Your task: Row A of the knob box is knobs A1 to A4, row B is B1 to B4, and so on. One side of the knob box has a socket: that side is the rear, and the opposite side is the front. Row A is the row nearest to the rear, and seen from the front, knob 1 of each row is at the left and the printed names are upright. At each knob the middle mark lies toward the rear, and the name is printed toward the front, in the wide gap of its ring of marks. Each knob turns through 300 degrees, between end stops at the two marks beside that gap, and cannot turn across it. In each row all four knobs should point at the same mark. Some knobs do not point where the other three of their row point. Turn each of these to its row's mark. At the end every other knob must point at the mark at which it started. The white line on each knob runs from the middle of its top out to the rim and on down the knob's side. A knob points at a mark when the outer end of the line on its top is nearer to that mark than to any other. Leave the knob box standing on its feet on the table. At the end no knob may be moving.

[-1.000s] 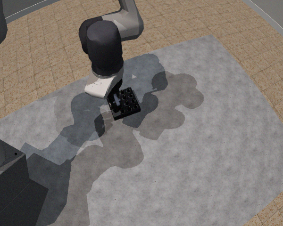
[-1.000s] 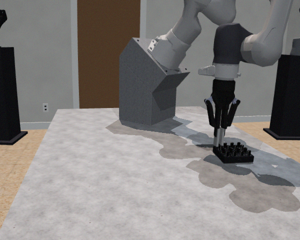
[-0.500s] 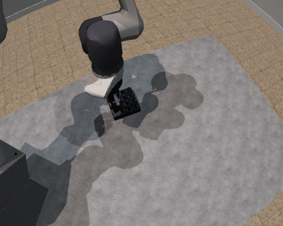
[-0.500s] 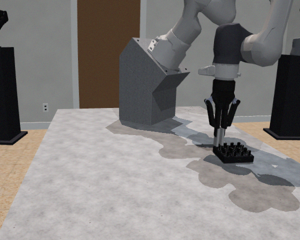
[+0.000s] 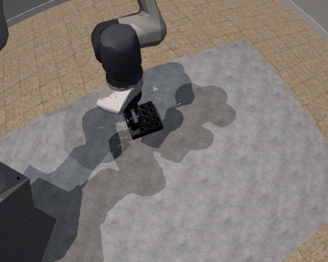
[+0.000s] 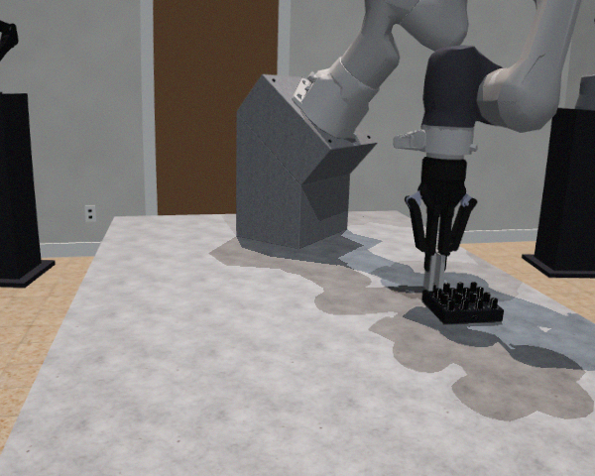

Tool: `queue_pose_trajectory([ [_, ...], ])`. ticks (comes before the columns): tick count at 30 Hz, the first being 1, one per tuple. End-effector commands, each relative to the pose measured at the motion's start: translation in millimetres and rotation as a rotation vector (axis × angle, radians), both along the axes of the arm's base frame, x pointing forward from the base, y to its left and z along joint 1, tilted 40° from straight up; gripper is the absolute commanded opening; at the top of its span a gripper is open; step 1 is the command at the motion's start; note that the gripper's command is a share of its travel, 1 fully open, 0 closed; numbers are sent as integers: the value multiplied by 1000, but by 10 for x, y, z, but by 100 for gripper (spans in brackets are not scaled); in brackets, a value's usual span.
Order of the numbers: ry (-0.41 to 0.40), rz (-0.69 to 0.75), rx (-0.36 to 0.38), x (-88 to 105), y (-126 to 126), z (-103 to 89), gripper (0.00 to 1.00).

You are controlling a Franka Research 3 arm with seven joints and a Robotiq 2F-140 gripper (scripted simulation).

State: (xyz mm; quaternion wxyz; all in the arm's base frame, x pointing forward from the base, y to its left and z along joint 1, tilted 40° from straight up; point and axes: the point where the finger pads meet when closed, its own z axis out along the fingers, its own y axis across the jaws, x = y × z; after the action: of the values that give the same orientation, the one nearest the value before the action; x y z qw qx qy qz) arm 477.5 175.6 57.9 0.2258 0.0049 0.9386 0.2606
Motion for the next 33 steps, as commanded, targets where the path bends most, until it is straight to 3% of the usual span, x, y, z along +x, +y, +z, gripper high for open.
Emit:
queue_pose_trajectory([
  [1, 27, -39, 20, 2, -4, -5, 5],
  [33, 246, -383, 212, 2, -4, -5, 5],
])
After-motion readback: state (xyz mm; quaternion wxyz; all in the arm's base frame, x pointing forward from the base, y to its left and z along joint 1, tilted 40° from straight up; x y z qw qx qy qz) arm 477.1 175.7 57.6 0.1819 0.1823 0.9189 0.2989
